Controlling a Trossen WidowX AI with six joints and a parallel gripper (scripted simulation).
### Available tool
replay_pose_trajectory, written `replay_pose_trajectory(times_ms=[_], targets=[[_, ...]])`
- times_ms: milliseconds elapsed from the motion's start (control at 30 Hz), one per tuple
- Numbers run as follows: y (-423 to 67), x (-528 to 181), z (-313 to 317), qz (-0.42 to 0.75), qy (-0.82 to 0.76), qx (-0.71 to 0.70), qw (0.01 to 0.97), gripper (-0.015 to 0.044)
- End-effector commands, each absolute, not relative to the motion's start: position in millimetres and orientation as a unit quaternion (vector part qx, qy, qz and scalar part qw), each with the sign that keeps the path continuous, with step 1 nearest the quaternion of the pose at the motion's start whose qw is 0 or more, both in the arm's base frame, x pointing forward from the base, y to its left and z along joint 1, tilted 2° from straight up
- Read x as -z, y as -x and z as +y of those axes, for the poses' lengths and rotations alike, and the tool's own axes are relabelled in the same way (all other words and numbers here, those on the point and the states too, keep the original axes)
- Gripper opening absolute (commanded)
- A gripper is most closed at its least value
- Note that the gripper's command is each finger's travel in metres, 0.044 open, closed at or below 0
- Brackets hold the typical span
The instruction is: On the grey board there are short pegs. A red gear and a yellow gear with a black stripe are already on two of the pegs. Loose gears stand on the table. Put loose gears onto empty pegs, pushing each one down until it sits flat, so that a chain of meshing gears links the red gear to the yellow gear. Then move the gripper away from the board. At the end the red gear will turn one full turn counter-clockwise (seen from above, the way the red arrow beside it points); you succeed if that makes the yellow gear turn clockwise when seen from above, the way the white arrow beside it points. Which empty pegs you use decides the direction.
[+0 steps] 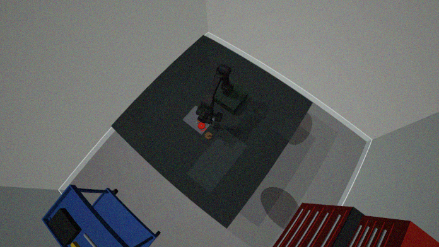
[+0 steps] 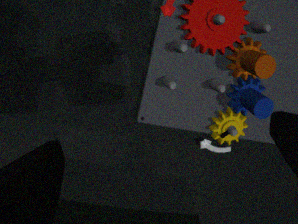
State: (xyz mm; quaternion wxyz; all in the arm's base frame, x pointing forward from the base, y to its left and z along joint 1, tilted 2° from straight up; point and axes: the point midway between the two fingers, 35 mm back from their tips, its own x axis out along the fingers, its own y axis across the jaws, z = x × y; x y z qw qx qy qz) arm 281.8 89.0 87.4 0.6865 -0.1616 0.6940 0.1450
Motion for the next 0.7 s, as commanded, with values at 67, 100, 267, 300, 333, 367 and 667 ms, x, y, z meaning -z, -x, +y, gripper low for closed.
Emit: replay_pose_trajectory(times_ms=[67, 100, 267, 300, 333, 367, 667], targets=[[-257, -99, 165, 0.692, 0.158, -0.149, 0.688, 0.0440], [-250, -101, 179, 0.693, 0.157, -0.150, 0.688, 0.0440], [-203, -109, 242, 0.695, 0.156, -0.151, 0.686, 0.0440], [-191, -111, 253, 0.695, 0.155, -0.152, 0.685, 0.0440], [-182, -113, 261, 0.695, 0.155, -0.152, 0.685, 0.0440], [-175, -114, 266, 0.696, 0.155, -0.152, 0.685, 0.0440], [-173, -114, 268, 0.696, 0.155, -0.152, 0.685, 0.0440]])
